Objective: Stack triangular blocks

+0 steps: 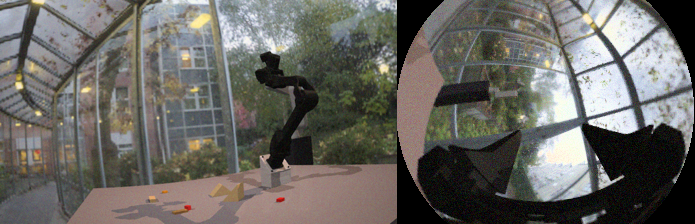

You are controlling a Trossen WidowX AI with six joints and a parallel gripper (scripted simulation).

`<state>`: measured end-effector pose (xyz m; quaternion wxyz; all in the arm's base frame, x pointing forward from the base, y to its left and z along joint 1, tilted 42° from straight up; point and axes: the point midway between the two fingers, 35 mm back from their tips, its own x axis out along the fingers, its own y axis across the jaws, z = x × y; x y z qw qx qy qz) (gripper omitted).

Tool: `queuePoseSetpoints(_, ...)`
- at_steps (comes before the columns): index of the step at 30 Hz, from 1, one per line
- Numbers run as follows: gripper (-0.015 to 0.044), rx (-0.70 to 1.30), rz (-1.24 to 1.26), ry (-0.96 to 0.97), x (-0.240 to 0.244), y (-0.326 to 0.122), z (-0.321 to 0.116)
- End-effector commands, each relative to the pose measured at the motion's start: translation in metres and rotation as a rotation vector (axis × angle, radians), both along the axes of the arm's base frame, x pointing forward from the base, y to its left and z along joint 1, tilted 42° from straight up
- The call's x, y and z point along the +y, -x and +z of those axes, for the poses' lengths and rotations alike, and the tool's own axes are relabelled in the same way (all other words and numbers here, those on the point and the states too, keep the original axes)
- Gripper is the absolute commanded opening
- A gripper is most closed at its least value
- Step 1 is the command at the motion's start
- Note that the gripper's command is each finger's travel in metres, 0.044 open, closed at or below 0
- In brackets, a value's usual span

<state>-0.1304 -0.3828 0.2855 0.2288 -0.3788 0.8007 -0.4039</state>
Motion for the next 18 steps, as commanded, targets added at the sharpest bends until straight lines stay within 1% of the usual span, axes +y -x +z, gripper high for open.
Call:
queuePoseSetpoints(1,0.0440,-0.085,0.156,-0.087,-0.030,-0.047,-0.027)
queuePoseSetpoints(5,0.0440,-0.165,0.295,-0.189,-0.047,-0.097,-0.056)
queuePoseSetpoints(8,0.0440,-0.215,0.363,-0.256,-0.053,-0.124,-0.075)
queuePoseSetpoints(10,0.0440,-0.268,0.425,-0.331,-0.056,-0.150,-0.094)
queuePoseSetpoints(14,0.0440,-0.380,0.534,-0.502,-0.052,-0.206,-0.135)
queuePoseSetpoints(18,0.0440,-0.499,0.596,-0.688,-0.035,-0.258,-0.175)
